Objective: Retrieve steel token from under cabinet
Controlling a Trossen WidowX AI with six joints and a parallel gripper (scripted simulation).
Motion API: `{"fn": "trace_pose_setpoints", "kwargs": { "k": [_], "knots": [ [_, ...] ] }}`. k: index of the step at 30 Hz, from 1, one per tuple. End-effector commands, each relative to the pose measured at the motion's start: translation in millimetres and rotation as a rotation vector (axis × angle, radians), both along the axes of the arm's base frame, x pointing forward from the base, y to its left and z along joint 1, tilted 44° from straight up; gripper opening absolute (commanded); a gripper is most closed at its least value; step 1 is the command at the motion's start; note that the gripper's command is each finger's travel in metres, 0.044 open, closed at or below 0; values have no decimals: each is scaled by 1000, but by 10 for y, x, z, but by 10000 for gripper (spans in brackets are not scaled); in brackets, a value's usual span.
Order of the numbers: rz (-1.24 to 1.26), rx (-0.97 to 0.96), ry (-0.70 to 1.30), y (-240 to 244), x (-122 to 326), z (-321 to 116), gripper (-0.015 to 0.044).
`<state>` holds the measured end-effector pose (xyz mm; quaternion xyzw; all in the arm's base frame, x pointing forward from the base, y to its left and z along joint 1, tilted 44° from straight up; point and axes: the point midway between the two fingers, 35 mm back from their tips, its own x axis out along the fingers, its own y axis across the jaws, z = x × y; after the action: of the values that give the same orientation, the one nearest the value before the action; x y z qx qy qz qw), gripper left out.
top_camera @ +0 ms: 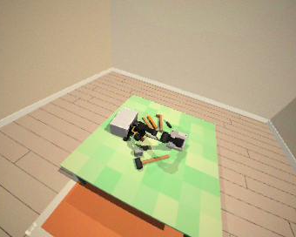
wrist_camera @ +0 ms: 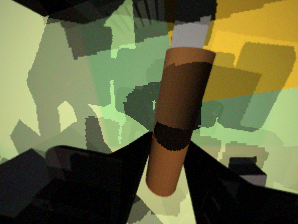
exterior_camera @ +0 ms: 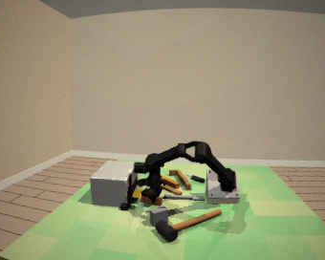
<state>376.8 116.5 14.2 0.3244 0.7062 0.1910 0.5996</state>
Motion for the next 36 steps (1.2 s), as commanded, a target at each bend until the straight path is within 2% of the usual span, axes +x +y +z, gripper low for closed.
{"fn": "trace_pose_setpoints", "kwargs": {
  "k": [1, 36],
  "knots": [
    [-4, -1, 9, 7, -52, -2, 0],
    [-4, -1, 11, 71, -394, 91, 0]
  ]
}}
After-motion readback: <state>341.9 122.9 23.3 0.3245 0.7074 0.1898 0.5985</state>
